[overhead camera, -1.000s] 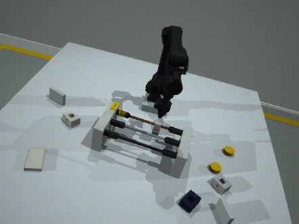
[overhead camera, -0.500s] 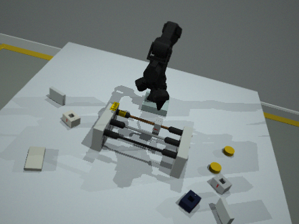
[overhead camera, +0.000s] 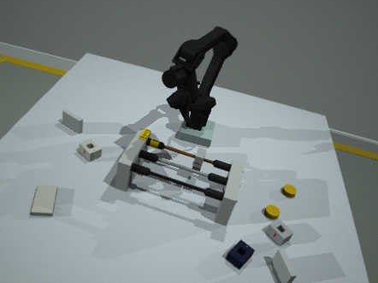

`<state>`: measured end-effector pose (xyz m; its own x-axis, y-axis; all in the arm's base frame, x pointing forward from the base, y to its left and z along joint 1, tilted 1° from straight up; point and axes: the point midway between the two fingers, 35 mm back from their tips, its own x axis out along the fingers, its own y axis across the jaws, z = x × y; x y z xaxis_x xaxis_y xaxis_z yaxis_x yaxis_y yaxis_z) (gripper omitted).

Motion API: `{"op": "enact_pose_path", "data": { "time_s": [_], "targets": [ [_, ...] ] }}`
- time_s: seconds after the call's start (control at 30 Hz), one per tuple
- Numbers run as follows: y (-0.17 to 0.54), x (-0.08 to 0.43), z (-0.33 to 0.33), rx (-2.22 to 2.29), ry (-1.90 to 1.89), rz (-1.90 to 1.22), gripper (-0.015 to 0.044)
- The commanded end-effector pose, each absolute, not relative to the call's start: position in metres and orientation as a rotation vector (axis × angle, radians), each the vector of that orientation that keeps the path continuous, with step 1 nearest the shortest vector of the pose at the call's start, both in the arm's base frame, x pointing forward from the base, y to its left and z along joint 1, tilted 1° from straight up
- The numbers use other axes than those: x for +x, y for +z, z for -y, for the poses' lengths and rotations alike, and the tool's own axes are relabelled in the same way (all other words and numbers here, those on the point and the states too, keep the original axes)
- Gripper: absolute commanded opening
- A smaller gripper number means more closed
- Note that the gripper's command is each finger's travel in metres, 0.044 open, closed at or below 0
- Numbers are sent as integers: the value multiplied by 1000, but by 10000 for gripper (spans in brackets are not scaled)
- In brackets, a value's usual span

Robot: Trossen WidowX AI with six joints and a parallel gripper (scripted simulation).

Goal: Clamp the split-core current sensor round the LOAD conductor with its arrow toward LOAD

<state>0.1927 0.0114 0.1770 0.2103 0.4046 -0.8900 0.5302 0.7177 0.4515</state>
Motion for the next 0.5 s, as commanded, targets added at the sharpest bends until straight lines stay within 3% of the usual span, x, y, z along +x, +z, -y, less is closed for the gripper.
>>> {"op": "enact_pose_path", "data": {
  "time_s": [0.0,0.47],
  "targets": [
    [175,166,-4,479,351,-1018,440],
    [171,156,-1,-15,496,-622,440]
  ]
}}
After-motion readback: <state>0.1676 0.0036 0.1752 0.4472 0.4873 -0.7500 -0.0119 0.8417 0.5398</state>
